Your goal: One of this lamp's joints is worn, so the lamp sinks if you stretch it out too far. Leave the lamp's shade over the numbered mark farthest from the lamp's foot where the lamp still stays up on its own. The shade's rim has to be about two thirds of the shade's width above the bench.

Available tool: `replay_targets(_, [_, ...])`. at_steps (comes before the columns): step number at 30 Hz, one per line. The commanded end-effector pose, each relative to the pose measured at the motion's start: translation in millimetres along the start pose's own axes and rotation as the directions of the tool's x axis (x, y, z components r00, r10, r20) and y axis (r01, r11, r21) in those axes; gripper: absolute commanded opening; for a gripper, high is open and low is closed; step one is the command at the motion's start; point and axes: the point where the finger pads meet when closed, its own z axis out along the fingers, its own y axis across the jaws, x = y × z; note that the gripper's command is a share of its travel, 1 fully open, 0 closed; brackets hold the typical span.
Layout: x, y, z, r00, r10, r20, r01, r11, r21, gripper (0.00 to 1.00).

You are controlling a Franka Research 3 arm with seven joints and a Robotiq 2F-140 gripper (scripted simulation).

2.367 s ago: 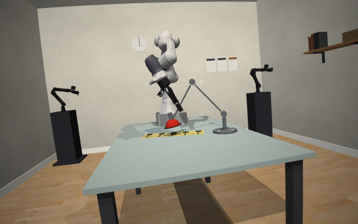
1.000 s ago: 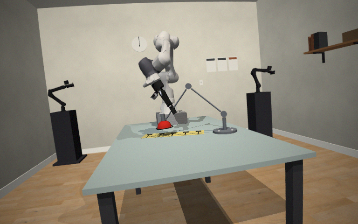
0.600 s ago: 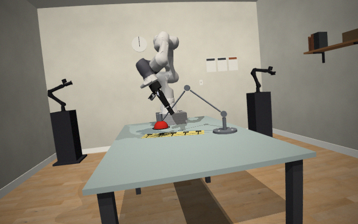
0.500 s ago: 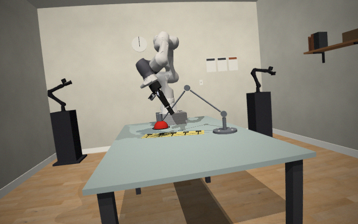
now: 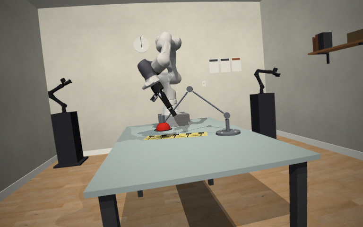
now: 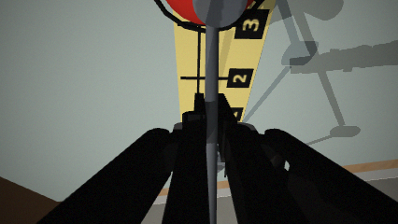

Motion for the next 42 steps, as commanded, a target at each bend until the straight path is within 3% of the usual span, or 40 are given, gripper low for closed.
replay_targets(1, [12.2, -7.3, -9.3, 1.0, 0.0, -0.007, 0.0, 1.0, 0.021, 0.1])
replay_targets(42, [13.5, -7.8, -10.1, 1.0, 0.0, -0.007, 0.0, 1.0, 0.021, 0.1])
